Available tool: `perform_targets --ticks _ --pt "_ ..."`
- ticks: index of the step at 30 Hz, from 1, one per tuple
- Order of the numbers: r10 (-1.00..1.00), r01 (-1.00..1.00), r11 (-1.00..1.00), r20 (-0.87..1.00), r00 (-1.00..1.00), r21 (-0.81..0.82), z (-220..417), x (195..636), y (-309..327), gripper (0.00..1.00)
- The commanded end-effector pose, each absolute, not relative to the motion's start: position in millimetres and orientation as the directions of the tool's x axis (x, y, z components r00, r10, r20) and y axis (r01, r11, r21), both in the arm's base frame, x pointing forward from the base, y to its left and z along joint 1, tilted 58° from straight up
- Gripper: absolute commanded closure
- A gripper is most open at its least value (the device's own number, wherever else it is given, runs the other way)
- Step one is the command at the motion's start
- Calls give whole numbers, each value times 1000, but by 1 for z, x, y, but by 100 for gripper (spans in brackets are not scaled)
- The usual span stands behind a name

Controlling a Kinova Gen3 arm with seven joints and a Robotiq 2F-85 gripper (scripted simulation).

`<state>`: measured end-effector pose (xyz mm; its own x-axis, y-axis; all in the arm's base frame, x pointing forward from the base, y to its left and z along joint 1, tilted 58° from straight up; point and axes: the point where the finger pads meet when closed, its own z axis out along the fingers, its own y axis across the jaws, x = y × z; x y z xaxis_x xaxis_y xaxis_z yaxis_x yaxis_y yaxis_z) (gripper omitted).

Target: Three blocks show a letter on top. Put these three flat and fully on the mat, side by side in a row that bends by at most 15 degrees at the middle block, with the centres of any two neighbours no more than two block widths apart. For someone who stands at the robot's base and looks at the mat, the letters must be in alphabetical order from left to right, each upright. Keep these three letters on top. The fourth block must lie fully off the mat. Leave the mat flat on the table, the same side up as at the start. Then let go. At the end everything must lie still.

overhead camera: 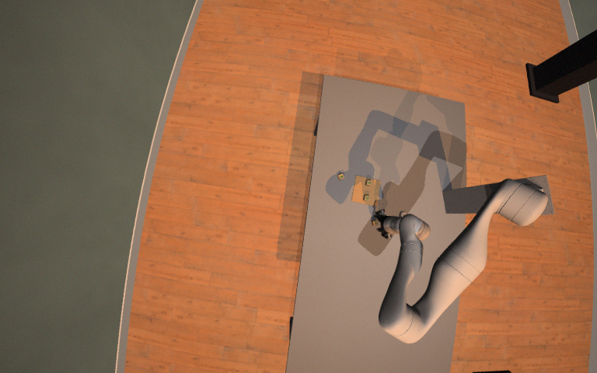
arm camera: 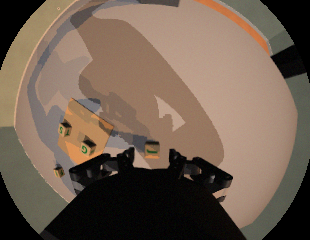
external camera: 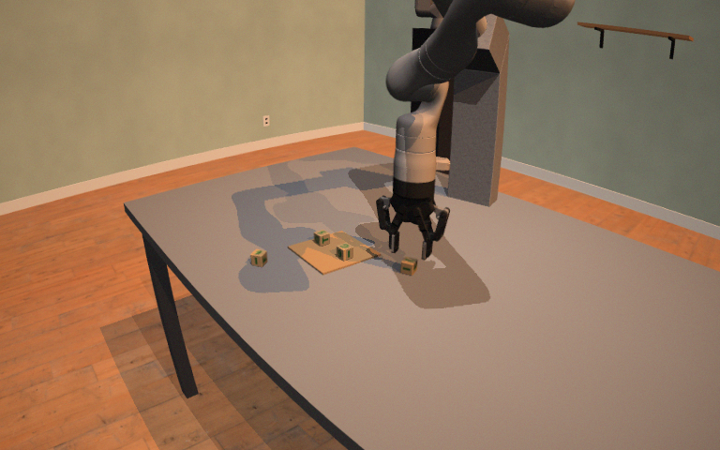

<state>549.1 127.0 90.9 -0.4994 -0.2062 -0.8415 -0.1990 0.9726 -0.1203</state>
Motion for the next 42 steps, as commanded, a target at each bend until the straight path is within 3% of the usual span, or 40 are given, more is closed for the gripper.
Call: perform_targets --ticks 1,42 --pt "-206 -199 973 -842 -499 -120 91 549 127 38" --pt "-206 -199 973 -842 -499 -120 89 552 127 38"
